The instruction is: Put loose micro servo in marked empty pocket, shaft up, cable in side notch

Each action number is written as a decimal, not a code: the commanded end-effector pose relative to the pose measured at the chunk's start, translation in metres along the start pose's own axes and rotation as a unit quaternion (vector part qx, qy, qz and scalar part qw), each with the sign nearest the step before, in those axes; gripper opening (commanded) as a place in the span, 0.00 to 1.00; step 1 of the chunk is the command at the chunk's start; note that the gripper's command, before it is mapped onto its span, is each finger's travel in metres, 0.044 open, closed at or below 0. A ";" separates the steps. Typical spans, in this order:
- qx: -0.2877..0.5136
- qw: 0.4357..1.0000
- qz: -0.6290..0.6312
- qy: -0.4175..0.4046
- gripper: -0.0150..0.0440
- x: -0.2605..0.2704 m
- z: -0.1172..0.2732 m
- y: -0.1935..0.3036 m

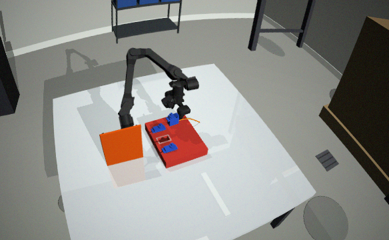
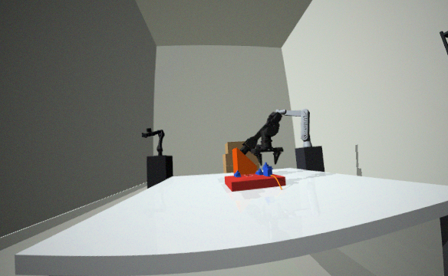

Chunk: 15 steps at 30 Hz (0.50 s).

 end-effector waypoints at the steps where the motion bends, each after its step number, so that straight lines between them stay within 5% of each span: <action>1: -0.003 1.000 -0.004 0.002 1.00 0.000 -0.008 -0.001; 9: -0.003 1.000 -0.004 0.002 1.00 0.000 -0.018 -0.002; 15: -0.003 1.000 -0.004 0.002 0.73 0.000 -0.018 -0.002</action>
Point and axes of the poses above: the point midway between the two fingers, 35 mm back from their tips, its own z axis back along the fingers, its own x axis across the jaws, y = z × x, the point moved 1 cm from there along z, back along the fingers, and after that the axes turned 3 degrees about -z, right-handed, at the moved point
